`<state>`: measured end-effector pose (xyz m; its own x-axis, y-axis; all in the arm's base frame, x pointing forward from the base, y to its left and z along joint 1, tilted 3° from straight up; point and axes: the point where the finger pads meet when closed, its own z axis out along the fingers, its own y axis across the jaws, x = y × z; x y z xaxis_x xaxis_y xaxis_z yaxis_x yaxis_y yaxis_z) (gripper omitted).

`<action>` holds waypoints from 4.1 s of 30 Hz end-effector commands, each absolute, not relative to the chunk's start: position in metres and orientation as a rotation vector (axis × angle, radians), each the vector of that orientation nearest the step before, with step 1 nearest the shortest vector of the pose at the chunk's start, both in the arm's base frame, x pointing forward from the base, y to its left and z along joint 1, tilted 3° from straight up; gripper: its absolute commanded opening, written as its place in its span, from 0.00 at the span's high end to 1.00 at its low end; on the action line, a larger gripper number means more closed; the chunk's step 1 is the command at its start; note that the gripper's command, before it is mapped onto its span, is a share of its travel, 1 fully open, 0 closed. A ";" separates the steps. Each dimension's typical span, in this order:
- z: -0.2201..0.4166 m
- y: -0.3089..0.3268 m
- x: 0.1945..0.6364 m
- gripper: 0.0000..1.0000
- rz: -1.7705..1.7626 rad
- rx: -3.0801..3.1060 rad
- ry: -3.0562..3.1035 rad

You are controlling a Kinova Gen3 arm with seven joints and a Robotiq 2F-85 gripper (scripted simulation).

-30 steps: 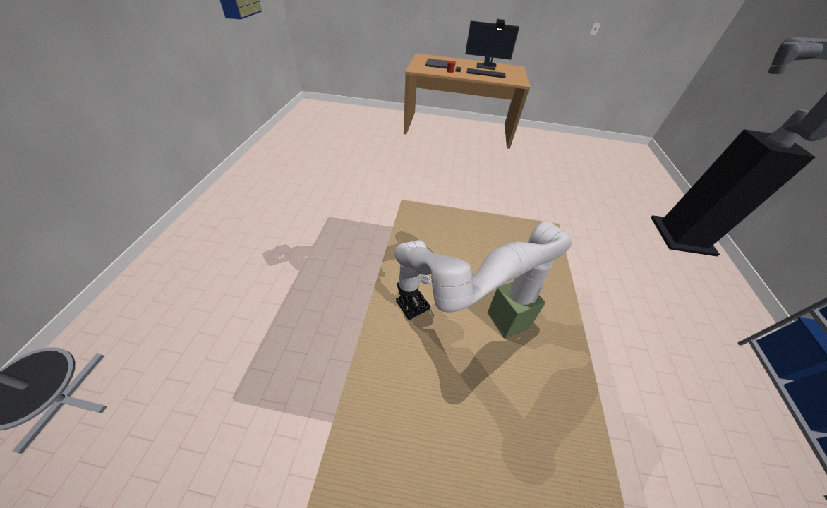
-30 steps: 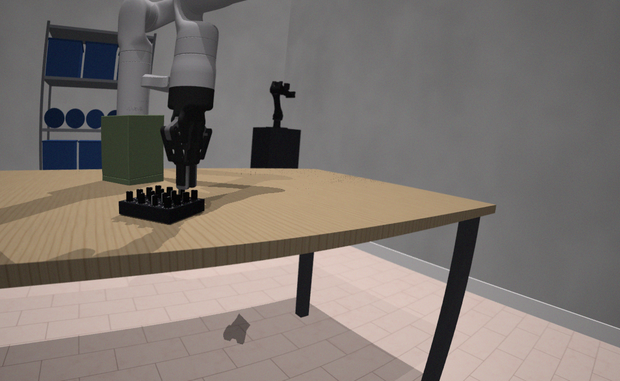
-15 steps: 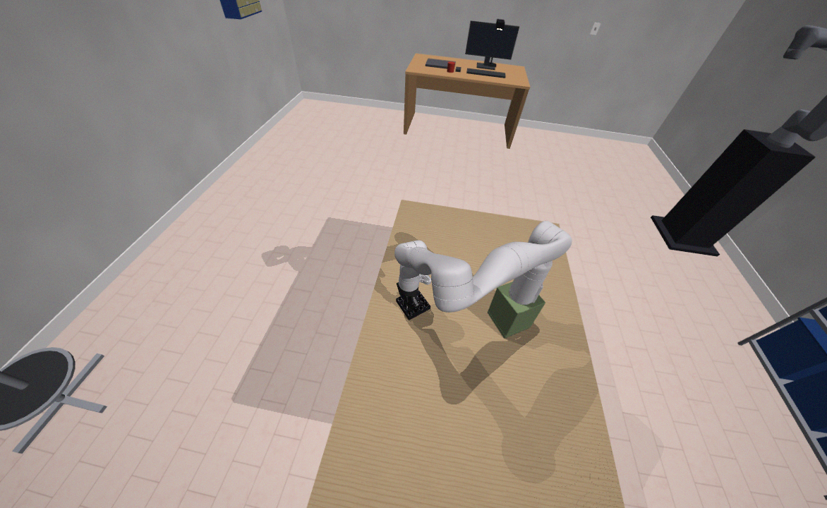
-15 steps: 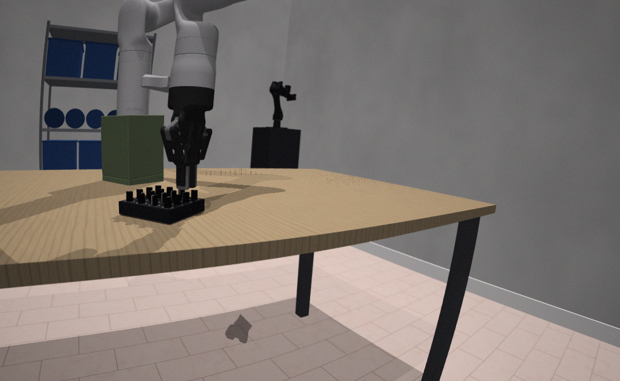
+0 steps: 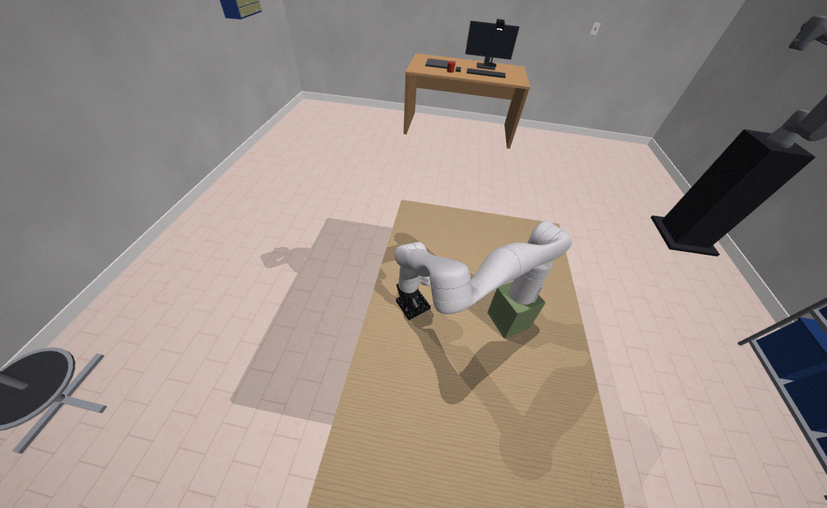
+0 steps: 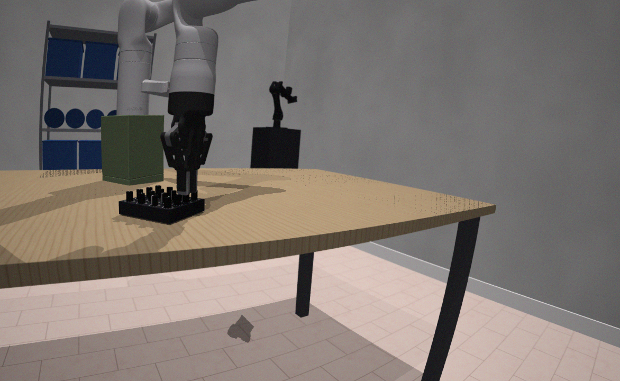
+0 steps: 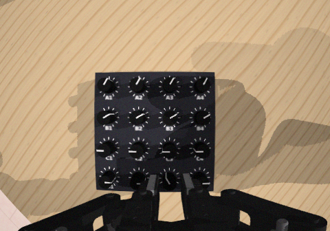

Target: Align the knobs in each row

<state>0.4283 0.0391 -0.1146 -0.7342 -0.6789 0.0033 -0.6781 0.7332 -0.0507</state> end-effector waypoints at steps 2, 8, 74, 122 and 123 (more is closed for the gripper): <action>-0.119 0.036 0.431 0.81 -0.086 -1.149 2.904; -0.120 0.036 0.430 0.81 -0.086 -1.148 2.905; -0.120 0.036 0.430 0.92 -0.086 -1.148 2.905; -0.120 0.036 0.430 0.92 -0.083 -0.891 2.989; -0.120 0.036 0.430 0.92 -0.083 -0.875 2.994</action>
